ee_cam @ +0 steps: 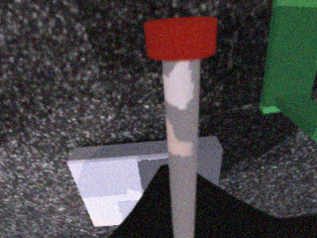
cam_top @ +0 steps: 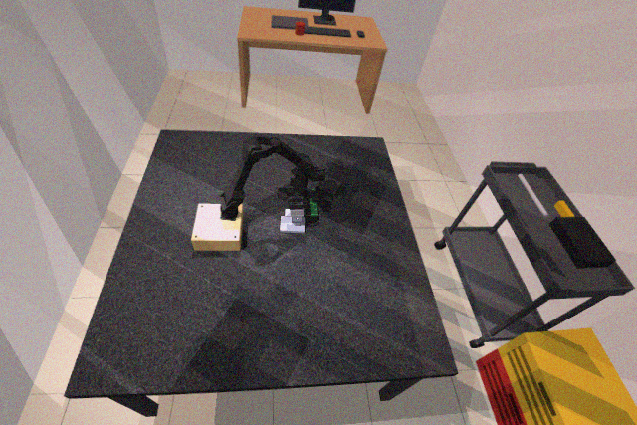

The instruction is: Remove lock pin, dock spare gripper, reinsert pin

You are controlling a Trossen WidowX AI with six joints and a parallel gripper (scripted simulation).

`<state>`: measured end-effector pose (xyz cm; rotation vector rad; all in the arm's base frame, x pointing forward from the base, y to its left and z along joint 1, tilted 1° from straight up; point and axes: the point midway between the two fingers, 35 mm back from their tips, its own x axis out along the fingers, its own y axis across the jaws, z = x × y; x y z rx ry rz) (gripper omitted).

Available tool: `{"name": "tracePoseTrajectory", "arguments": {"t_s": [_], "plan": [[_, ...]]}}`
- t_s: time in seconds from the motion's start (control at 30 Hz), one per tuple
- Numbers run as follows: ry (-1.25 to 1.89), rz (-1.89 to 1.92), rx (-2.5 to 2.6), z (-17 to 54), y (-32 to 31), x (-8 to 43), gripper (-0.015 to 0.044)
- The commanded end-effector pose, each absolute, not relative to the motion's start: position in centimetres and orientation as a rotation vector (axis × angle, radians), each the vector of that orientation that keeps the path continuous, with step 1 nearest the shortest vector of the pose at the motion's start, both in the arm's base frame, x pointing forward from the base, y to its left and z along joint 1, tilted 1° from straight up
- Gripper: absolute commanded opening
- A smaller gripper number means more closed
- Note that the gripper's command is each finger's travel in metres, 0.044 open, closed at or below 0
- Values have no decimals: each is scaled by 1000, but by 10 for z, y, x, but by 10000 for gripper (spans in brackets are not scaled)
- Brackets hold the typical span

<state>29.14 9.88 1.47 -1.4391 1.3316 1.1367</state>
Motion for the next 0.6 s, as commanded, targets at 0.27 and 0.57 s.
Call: {"name": "tracePoseTrajectory", "arguments": {"t_s": [0.27, 0.57], "plan": [[1331, 1140, -1437, 15, 90, 292, 0], [1336, 1141, -1436, 15, 90, 292, 105]]}}
